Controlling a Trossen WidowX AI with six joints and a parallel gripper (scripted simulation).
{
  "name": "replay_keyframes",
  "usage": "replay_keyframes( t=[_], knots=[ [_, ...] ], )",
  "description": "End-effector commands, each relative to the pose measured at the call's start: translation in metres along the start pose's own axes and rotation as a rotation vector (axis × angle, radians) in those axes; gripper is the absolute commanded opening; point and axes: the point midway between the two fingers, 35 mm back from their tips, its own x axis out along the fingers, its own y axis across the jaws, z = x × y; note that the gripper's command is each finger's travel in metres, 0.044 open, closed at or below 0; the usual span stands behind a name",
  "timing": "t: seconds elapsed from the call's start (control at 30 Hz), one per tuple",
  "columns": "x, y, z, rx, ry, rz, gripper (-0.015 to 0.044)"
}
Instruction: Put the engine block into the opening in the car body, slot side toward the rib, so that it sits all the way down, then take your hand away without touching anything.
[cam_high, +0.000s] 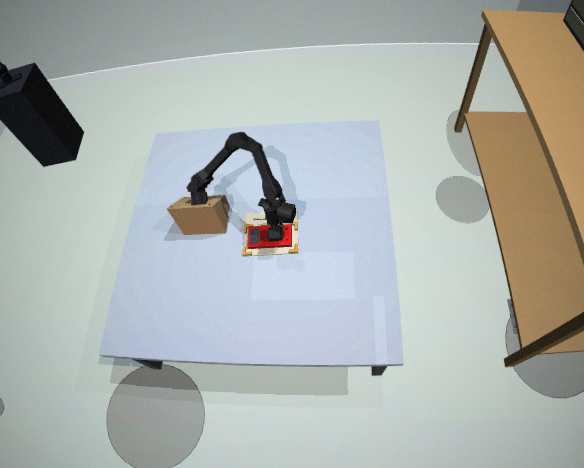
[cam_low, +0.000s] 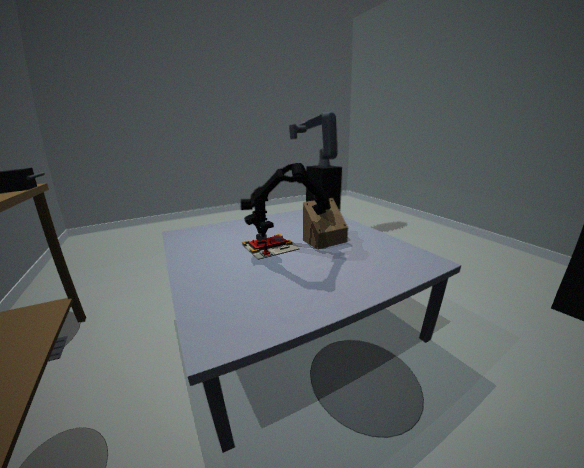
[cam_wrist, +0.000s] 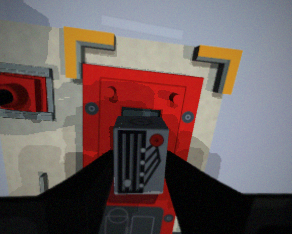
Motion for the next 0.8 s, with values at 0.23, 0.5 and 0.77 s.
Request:
replay_keyframes(
  t=[0.23,0.5,0.77],
  knots=[
    [0.0019,-0.0007,-0.0008,0.057,0.002,-0.004,0.016],
    [0.0033,-0.0006,-0.0009,0.119,0.002,-0.004,0.016],
    [0.0049,-0.0007,-0.0009,0.017,0.003,-0.003,0.016]
  ],
)
